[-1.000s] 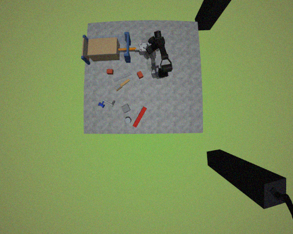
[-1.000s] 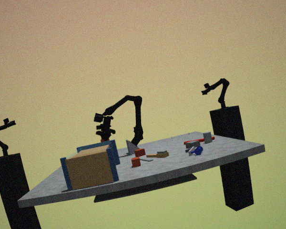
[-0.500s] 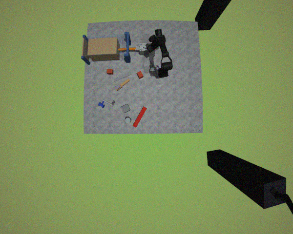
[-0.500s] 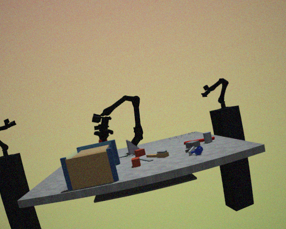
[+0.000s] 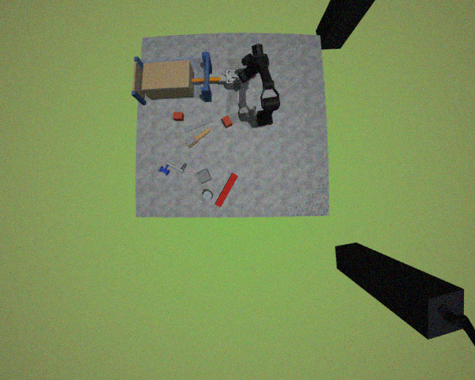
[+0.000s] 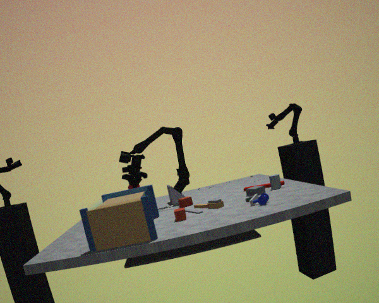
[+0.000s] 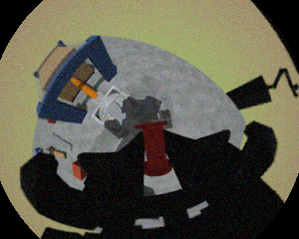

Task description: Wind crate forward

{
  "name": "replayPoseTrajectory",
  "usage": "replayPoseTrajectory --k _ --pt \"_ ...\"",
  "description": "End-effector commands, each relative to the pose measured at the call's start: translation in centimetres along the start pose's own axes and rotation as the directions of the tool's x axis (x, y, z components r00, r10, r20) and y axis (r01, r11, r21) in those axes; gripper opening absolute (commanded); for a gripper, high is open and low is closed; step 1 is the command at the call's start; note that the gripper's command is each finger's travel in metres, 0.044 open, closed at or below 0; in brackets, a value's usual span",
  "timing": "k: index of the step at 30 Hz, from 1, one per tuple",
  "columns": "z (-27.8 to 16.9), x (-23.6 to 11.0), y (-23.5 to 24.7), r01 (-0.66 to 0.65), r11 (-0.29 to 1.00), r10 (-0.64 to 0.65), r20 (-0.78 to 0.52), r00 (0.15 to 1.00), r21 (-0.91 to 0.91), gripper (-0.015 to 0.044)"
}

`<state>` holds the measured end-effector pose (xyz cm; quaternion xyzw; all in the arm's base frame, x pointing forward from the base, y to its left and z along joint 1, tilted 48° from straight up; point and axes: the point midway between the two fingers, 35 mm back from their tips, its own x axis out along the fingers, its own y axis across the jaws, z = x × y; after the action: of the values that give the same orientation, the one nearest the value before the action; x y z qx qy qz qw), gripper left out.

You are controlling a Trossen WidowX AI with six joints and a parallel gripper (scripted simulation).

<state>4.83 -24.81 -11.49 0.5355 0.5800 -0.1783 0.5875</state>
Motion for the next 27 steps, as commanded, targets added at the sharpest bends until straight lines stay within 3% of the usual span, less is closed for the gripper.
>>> replayPoseTrajectory --k 1,27 --pt "0.7 0.5 -0.7 0.011 1.0 -0.011 0.001 1.0 -0.009 0.0" --pt "4.7 2.2 -2.7 0.012 1.0 -0.012 0.004 1.0 -0.01 0.0"
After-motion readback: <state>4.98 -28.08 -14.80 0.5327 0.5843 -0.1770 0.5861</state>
